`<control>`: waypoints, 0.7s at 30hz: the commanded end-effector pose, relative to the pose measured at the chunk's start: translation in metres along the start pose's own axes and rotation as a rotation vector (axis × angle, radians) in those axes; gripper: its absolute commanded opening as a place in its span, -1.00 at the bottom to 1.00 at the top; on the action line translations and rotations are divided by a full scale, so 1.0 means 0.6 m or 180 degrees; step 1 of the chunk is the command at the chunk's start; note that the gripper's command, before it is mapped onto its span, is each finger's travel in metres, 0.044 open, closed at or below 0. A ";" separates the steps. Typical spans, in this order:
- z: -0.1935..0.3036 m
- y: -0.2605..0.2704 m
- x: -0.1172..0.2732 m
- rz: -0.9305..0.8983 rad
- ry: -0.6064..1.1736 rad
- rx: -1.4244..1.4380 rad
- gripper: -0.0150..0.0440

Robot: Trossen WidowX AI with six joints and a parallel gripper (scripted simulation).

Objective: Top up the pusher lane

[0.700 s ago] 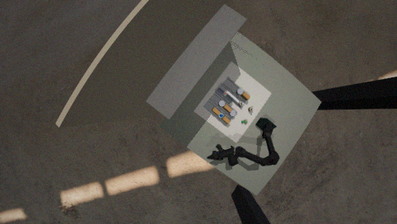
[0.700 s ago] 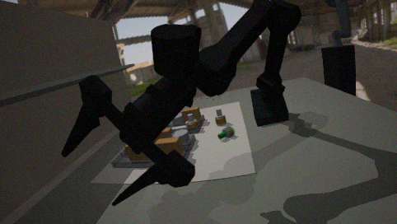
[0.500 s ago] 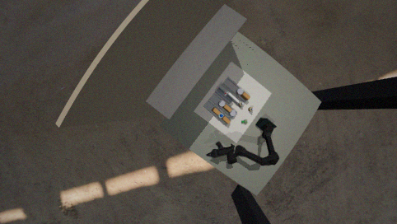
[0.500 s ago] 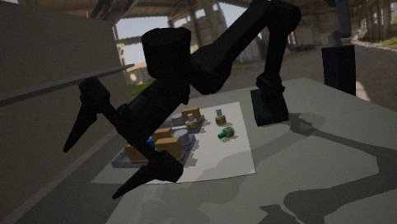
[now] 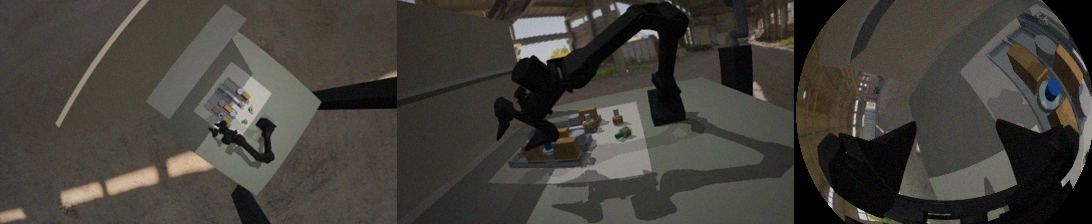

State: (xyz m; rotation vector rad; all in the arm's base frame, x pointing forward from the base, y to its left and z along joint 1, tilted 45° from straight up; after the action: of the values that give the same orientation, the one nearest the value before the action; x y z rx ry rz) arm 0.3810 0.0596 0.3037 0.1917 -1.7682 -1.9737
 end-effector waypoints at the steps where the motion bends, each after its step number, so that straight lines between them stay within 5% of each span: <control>1: -0.078 -0.064 0.007 0.0632 -0.0265 0.0566 1.00; 10: -0.189 -0.177 0.058 0.1707 -0.0146 0.1351 1.00; 21: -0.270 -0.305 0.167 0.2578 0.0780 0.1898 1.00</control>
State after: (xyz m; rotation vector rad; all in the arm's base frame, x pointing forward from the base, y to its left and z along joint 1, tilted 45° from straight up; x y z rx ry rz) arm 0.3459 -0.0903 0.1557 -0.1735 -1.9297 -0.9801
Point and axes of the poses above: the point midway between the two fingers, 35 mm back from their tips, its own x axis back along the fingers, its own y axis across the jaws, z = x × y, the point moved 8 cm from there along x, back along the fingers, and after that the axes turned 4 degrees about x, right-handed, at the moved point
